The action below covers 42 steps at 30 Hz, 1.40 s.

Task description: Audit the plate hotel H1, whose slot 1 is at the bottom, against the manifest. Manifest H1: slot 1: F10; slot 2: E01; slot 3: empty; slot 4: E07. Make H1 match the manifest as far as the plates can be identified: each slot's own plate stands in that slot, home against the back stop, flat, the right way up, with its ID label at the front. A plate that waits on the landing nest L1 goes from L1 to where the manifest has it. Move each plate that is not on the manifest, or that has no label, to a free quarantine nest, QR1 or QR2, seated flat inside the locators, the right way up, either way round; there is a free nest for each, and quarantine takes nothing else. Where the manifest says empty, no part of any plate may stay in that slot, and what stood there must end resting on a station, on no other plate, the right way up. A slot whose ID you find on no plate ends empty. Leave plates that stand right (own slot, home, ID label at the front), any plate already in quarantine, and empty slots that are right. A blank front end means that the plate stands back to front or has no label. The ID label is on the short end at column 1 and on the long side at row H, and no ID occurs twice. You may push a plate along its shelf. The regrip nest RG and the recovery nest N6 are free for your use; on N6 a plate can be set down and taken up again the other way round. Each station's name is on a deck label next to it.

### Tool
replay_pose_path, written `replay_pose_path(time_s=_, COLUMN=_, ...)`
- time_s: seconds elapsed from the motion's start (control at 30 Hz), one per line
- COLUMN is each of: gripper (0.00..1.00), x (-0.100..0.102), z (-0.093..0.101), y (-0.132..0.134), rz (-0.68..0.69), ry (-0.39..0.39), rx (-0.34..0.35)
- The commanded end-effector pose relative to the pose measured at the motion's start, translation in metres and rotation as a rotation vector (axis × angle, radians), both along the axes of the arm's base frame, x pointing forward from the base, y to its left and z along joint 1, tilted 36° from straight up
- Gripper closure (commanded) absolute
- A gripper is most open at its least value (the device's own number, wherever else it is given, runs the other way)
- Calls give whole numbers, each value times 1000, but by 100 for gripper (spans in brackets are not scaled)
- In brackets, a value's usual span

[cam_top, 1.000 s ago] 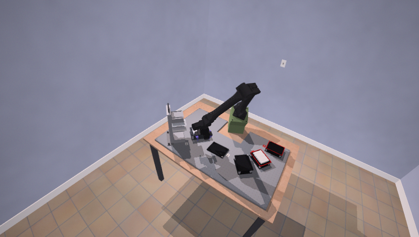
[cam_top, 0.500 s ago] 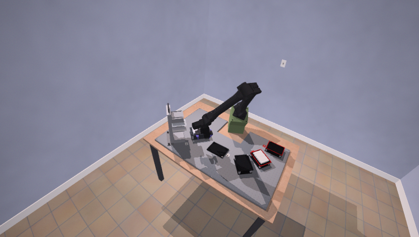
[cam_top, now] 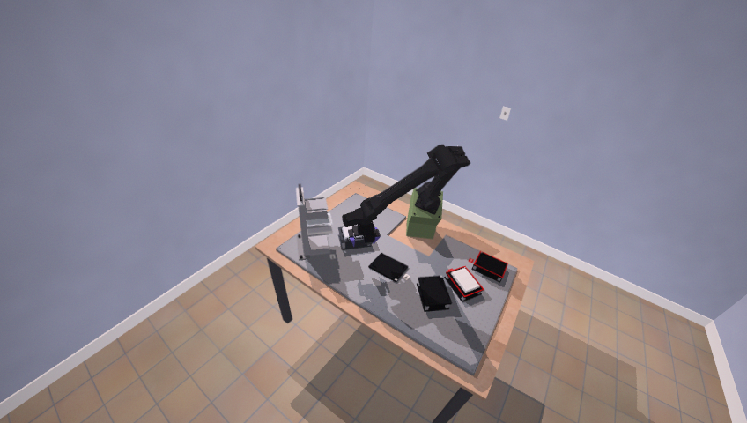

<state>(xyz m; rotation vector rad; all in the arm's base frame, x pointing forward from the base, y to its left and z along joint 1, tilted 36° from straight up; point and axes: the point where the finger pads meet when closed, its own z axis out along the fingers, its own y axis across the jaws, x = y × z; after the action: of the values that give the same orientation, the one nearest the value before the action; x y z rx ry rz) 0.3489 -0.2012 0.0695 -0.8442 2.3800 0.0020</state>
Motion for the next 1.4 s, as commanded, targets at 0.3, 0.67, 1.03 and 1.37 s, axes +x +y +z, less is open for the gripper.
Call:
replay_pose_path(time_s=0.3, gripper=0, x=-1, z=42, y=-22, rz=-10, ry=-53, rx=-48)
replay_pose_path(time_s=0.67, gripper=0, x=-18, z=67, y=-28, rz=-10, ry=-54, rx=-52)
replay_pose_path(time_s=1.03, gripper=0, x=-32, z=88, y=-32, rz=-10, ry=-54, rx=-55)
replay_pose_path(time_s=1.37, gripper=0, x=-47, z=108, y=-36, rz=-10, ry=-53, rx=-58)
